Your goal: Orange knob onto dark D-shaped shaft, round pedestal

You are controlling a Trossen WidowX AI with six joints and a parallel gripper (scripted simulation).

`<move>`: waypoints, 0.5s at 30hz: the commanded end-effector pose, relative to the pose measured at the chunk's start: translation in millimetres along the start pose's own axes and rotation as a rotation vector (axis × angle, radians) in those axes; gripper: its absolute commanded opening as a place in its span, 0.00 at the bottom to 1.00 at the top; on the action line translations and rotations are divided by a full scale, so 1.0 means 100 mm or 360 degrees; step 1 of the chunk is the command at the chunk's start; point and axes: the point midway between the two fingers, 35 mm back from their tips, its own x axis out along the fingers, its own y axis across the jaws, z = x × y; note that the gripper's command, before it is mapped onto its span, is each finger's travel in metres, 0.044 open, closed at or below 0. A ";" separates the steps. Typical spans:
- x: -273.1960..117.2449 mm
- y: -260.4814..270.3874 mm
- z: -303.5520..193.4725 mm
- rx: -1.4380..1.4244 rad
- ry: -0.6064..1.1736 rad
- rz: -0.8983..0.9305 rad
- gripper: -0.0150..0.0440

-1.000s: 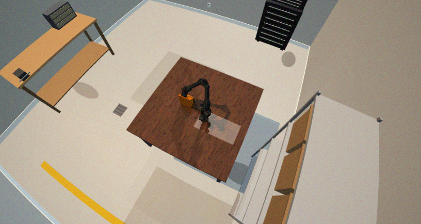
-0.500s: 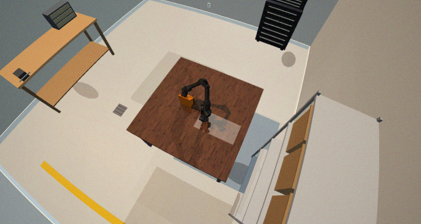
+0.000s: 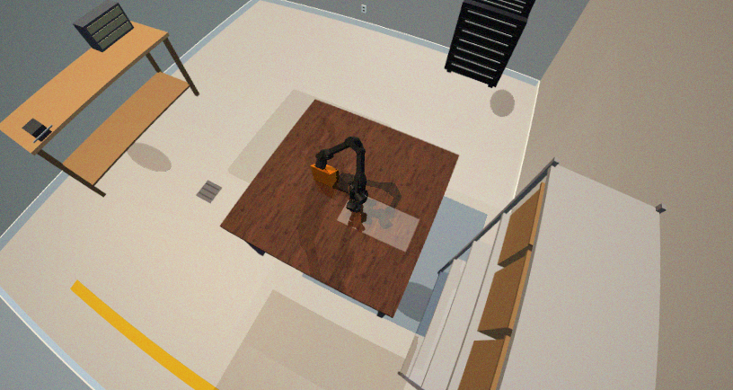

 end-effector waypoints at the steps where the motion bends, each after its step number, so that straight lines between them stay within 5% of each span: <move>1: 0.00 0.00 -0.01 0.0003 0.0000 0.0003 0.25; 15: -0.05 0.00 -0.01 -0.0012 0.0000 0.0002 0.25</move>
